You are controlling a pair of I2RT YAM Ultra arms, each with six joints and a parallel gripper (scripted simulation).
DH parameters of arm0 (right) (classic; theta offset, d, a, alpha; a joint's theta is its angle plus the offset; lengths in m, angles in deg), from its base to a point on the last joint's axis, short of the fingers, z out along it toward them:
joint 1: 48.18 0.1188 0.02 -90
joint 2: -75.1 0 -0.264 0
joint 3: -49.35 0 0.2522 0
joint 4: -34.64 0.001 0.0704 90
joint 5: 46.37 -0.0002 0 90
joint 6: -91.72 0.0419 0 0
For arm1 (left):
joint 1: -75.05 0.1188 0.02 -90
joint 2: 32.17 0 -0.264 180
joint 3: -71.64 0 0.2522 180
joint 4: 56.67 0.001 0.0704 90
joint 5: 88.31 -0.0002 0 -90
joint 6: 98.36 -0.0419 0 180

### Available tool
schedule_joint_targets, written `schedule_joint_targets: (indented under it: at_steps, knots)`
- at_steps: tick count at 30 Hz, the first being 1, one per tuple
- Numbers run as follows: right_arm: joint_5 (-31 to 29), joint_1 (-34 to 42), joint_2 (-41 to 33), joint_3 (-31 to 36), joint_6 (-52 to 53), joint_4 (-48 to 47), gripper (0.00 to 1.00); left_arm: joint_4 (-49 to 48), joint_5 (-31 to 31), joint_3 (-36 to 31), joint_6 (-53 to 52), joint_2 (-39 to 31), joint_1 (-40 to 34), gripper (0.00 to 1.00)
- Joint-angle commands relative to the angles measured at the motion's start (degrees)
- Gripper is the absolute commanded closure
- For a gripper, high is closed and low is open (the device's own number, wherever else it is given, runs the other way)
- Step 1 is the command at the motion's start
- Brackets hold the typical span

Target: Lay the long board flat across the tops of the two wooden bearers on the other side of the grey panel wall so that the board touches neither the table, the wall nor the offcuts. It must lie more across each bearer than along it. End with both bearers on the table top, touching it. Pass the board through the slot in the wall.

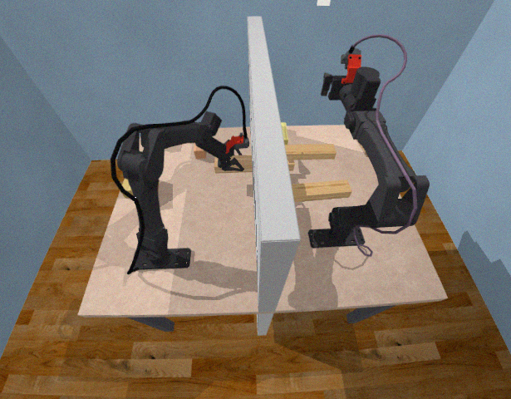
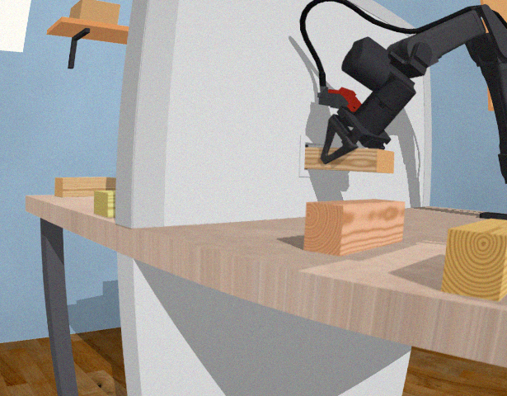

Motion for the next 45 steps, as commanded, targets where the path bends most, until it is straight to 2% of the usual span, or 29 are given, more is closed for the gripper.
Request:
schedule_joint_targets:
  at_steps: [1,3,4,8,39,40,45]
  knots:
    - [0.50,-0.61,-1.46,-0.08,0.02,-0.27,0.00,-2.97,-4.45,1.52,0.33,-1.09,0.09,1.00]
    - [0.50,-0.61,-1.46,-0.08,0.02,-0.27,0.00,-2.57,-4.66,2.62,0.19,-2.54,0.35,1.00]
    - [0.50,-0.61,-1.46,-0.08,0.02,-0.27,0.00,-2.70,-4.58,2.58,0.15,-2.92,0.32,0.25]
    - [0.50,-0.61,-1.46,-0.08,0.02,-0.27,0.00,-2.92,-4.58,1.03,0.57,-0.39,0.25,0.25]
    - [0.50,-0.61,-1.46,-0.08,0.02,-0.27,0.00,-2.52,-4.61,1.03,0.67,-0.38,0.23,0.25]
    - [0.50,-0.61,-1.46,-0.08,0.02,-0.27,0.00,-0.16,-4.81,2.72,-0.52,-2.85,1.13,0.25]
    - [0.50,-0.61,-1.46,-0.08,0.02,-0.27,0.00,-0.05,-4.83,2.93,-0.60,-2.52,1.28,0.25]
